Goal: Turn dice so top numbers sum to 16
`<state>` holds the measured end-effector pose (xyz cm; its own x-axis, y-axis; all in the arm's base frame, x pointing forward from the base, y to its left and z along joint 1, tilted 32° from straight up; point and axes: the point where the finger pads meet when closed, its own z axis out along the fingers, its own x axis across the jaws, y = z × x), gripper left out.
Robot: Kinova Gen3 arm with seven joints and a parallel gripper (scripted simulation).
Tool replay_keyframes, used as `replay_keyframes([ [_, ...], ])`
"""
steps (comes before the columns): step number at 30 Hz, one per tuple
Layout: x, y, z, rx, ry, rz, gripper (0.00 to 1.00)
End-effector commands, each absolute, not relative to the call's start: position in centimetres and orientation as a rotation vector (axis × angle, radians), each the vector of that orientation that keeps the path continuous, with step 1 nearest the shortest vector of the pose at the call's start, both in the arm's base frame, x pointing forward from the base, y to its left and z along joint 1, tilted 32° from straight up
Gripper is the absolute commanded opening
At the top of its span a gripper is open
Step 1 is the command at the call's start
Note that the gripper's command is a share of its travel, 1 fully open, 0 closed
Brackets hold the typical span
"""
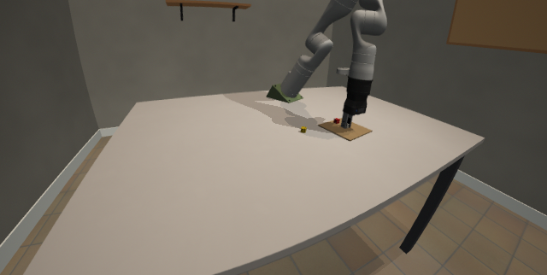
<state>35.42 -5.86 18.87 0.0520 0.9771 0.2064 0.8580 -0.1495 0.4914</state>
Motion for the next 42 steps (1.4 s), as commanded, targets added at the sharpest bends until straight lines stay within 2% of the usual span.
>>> replay_keyframes([
  [1,35.43,-5.88,18.89,2.092,1.874,0.733,0.34],
  [23,35.43,-5.88,18.89,2.092,1.874,0.733,0.34],
  [24,35.43,-5.88,18.89,2.092,1.874,0.733,0.40],
  [26,35.43,-5.88,18.89,2.092,1.874,0.733,0.40],
  [27,35.43,-5.88,18.89,2.092,1.874,0.733,0.46],
  [29,35.43,-5.88,18.89,2.092,1.874,0.733,0.46],
  [30,35.43,-5.88,18.89,2.092,1.874,0.733,0.52],
  [32,35.43,-5.88,18.89,2.092,1.874,0.733,0.52],
  [33,35.43,-5.88,18.89,2.092,1.874,0.733,0.58],
  [37,35.43,-5.88,18.89,2.092,1.874,0.733,0.58],
  [38,35.43,-5.88,18.89,2.092,1.874,0.733,0.64],
  [42,35.43,-5.88,18.89,2.092,1.874,0.733,0.64],
])
